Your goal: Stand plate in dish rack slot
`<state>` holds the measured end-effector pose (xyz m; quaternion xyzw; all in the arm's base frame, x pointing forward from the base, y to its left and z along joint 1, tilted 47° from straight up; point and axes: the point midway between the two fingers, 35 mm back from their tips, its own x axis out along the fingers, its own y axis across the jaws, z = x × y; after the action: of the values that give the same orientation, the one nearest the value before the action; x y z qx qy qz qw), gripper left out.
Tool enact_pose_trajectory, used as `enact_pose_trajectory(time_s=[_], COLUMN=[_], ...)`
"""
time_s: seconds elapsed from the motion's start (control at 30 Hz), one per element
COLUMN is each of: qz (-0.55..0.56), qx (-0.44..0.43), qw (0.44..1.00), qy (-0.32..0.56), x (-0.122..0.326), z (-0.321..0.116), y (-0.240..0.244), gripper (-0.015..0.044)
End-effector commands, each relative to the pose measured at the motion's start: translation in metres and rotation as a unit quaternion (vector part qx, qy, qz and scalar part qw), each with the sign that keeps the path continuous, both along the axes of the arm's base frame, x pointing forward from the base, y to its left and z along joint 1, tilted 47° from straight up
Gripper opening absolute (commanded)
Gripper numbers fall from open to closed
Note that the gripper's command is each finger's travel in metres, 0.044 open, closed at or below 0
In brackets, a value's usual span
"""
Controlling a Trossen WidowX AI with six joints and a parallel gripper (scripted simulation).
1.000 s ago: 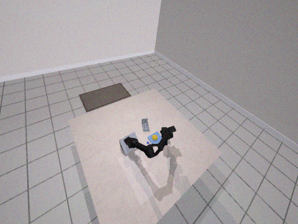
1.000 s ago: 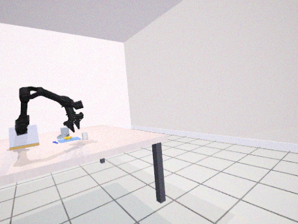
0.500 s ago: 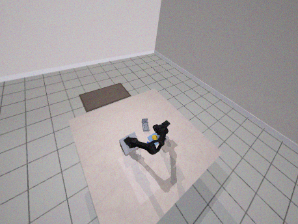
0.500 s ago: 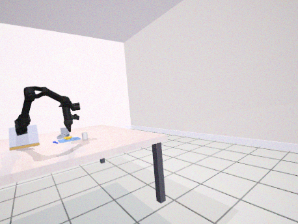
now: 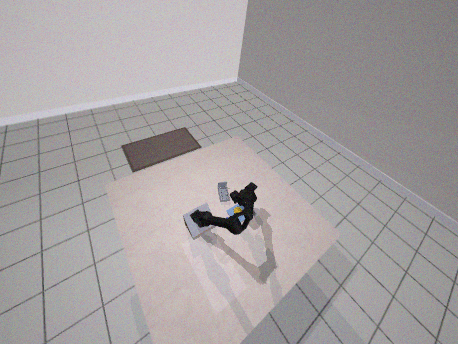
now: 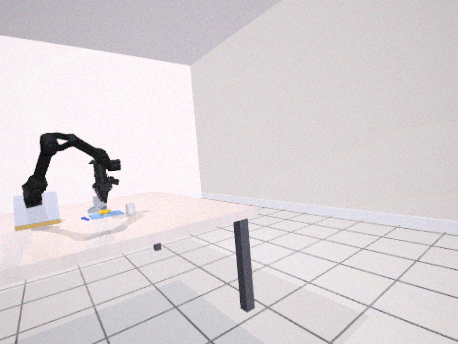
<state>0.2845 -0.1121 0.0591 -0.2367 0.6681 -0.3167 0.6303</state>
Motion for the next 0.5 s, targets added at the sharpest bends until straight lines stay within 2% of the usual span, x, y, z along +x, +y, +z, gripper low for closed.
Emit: enact_pose_trajectory(time_s=[0.0, 0.47], qz=[-0.001, -0.001], qx=[-0.001, -0.001], qw=[1.000, 1.000], qy=[0.003, 0.002], x=[0.000, -0.002], z=[-0.004, -0.020], y=[-0.005, -0.021], gripper=[0.0400, 0.0400])
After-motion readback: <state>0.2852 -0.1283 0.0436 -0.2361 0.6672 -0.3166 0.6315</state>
